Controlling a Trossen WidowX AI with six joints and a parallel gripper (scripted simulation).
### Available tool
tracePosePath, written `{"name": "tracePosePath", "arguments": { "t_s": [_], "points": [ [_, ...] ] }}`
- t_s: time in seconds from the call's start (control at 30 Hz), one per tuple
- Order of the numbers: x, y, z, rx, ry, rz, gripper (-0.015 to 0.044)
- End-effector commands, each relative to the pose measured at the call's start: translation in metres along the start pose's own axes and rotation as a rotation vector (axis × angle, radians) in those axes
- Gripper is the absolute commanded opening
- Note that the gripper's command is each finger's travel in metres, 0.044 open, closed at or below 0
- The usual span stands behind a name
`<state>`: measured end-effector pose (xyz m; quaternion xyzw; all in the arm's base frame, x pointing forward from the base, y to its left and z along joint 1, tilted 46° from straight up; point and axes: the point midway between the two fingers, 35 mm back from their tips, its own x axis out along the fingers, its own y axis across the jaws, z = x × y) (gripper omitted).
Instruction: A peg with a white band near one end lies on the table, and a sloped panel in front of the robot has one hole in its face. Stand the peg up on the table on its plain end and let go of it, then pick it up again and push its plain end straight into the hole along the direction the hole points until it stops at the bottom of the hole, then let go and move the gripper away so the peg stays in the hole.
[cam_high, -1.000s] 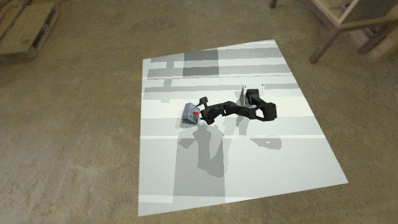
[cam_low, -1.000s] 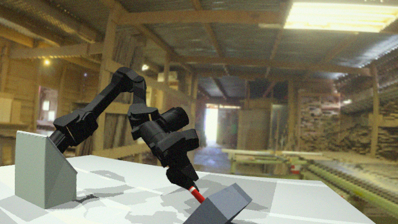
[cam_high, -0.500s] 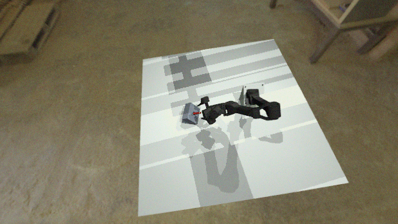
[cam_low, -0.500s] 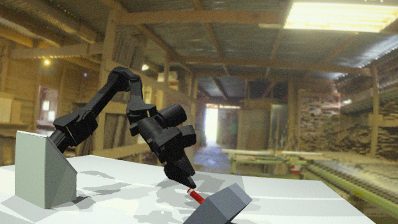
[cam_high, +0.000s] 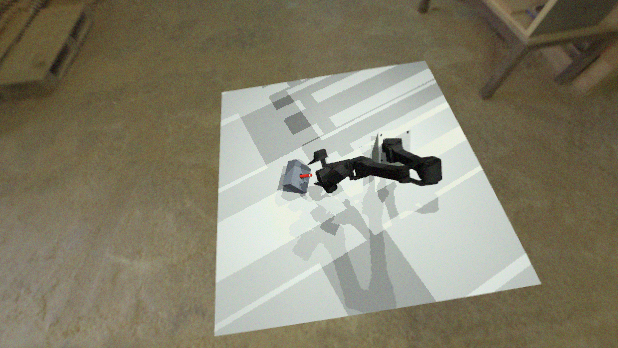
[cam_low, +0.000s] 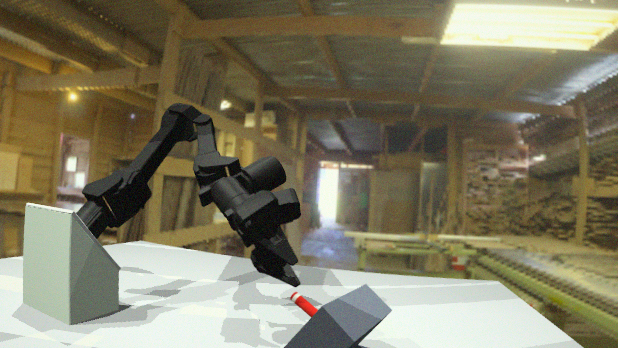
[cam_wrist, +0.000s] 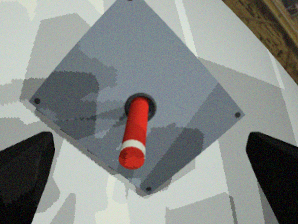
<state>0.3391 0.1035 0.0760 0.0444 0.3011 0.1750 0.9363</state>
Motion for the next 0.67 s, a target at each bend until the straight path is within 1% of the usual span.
{"name": "tracePosePath", "arguments": {
  "t_s": [0.0,0.63],
  "points": [
    [-0.004,0.001,-0.001,-0.004,0.004,0.005,0.0440],
    [-0.020,0.000,0.001,-0.003,0.005,0.004,0.0440]
  ]
}}
